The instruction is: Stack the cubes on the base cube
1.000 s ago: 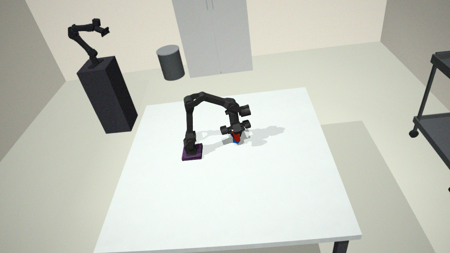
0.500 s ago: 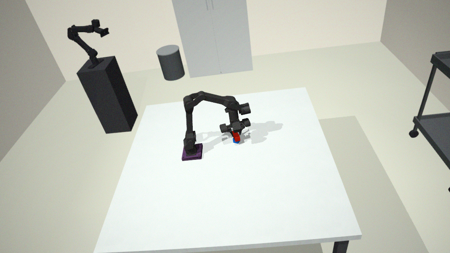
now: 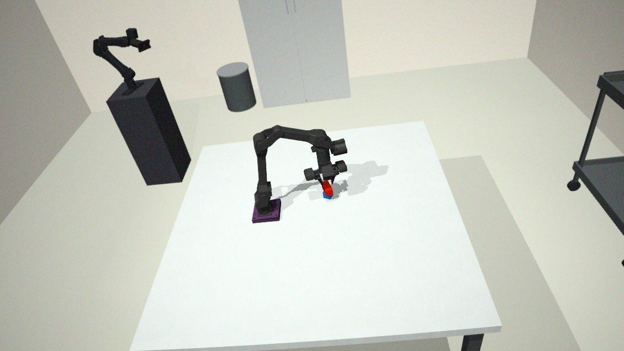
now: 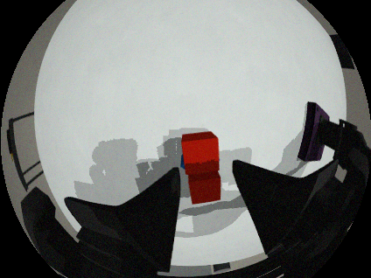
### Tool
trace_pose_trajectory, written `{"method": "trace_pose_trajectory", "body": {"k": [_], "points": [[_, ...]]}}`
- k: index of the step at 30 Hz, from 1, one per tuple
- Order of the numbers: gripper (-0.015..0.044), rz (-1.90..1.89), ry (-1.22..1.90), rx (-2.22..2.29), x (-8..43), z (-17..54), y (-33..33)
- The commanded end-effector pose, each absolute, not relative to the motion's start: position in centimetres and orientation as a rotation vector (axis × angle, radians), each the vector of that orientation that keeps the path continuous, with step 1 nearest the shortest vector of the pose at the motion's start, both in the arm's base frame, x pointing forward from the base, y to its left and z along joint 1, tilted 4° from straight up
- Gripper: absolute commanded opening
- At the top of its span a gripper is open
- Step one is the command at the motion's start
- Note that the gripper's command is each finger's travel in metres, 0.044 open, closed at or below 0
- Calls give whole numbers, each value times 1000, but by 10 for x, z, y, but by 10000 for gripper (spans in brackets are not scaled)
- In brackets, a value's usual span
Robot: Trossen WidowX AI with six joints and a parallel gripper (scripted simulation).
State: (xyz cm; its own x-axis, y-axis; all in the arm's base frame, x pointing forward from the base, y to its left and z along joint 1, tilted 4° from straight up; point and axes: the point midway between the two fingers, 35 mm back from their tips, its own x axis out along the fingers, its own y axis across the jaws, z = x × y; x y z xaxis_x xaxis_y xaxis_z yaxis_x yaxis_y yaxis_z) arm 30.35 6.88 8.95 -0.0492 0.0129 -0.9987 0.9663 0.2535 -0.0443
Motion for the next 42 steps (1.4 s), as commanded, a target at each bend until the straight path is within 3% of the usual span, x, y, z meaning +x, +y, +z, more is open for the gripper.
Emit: {"method": "trace_pose_trajectory", "body": {"k": [1, 19, 27, 31, 42], "points": [[205, -1032, 1361, 1013, 305, 97, 69], [205, -1032, 1361, 1013, 306, 118, 68], [400, -1039, 1363, 1013, 306, 125, 68], [400, -1042, 1366, 1013, 303, 124, 78], [400, -1038, 1379, 1019, 247, 132, 204]]}}
